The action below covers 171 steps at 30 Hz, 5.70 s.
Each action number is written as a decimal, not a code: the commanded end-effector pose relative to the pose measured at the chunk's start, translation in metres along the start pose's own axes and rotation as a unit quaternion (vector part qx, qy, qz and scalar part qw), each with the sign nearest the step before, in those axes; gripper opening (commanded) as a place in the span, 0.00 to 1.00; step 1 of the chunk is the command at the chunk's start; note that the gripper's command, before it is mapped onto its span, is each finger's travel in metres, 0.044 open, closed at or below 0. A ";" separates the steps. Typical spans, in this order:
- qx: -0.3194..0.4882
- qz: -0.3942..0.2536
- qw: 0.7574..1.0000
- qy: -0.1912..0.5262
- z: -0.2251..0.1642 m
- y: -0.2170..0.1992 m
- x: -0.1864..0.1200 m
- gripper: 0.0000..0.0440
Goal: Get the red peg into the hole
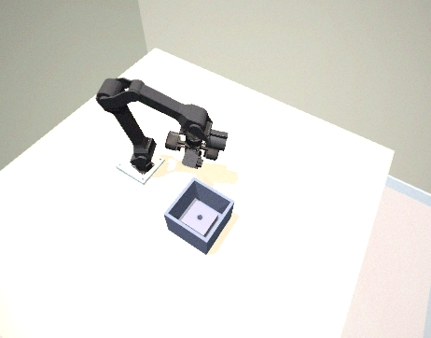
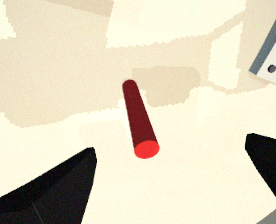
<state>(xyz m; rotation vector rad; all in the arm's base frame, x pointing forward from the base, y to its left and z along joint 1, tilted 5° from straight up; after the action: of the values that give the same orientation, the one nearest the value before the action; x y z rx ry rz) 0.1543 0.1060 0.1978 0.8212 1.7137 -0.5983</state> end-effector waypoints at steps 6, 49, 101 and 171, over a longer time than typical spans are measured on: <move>0.024 -0.011 1.000 -0.003 0.006 0.000 0.025 0.99; -0.078 0.169 0.983 -0.006 -0.005 0.005 -0.052 0.00; 0.093 0.177 0.965 -0.171 0.110 -0.033 -0.154 0.00; -0.034 0.117 0.990 -0.069 0.222 0.008 -0.019 0.11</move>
<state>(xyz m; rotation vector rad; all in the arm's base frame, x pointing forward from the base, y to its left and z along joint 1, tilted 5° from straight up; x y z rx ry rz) 0.2899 -0.0598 0.2004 0.9221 1.3761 -0.5040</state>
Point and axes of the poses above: the point midway between the two fingers, 35 mm back from their tips, its own x axis out along the fingers, its own y axis across the jaws, z = x × y, the point moved 9 cm from there along -x, back along the fingers, and after that the axes turned 11 degrees about -x, right-handed, at the moved point
